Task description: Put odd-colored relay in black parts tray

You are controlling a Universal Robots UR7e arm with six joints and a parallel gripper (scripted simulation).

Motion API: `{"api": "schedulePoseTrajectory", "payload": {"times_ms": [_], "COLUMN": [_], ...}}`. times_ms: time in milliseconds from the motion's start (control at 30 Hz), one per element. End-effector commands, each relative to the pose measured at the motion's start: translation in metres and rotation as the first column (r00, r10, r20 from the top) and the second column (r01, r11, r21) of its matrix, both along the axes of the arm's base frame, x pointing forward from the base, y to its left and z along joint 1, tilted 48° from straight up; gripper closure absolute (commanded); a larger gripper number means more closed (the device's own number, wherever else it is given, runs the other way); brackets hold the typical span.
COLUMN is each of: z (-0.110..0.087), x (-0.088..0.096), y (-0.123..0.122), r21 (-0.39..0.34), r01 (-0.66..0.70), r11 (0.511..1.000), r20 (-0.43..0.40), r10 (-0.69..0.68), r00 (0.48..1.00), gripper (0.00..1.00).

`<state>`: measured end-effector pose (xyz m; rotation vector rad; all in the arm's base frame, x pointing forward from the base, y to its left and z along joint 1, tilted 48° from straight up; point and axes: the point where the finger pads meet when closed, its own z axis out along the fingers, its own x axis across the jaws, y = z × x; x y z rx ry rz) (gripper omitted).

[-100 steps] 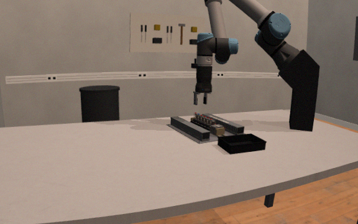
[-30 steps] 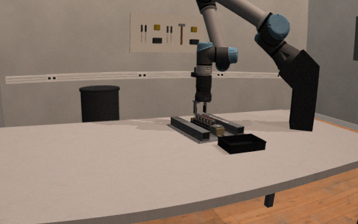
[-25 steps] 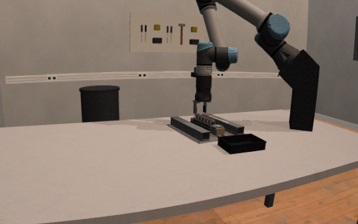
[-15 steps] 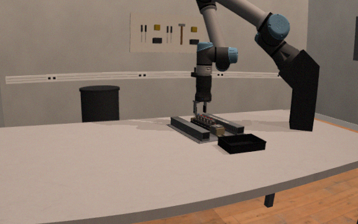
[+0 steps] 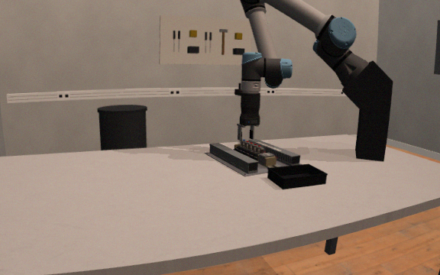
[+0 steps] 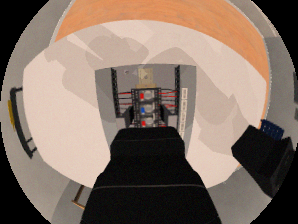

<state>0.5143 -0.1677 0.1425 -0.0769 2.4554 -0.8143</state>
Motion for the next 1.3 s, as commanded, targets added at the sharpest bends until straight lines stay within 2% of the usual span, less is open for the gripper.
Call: {"api": "schedulePoseTrajectory", "payload": {"times_ms": [0, 800, 1267], "z": [-0.001, -0.017, -0.02], "x": [0.002, 0.014, 0.016], "y": [-0.001, -0.014, -0.016], "r21": [0.0, 0.0, 0.0], "r01": [0.0, 0.0, 0.0], "r11": [1.0, 1.0, 1.0], "r20": [0.001, 0.001, 0.001], "r10": [0.0, 0.0, 0.0], "r00": [1.0, 1.0, 1.0], "gripper": [0.02, 0.02, 0.02]}}
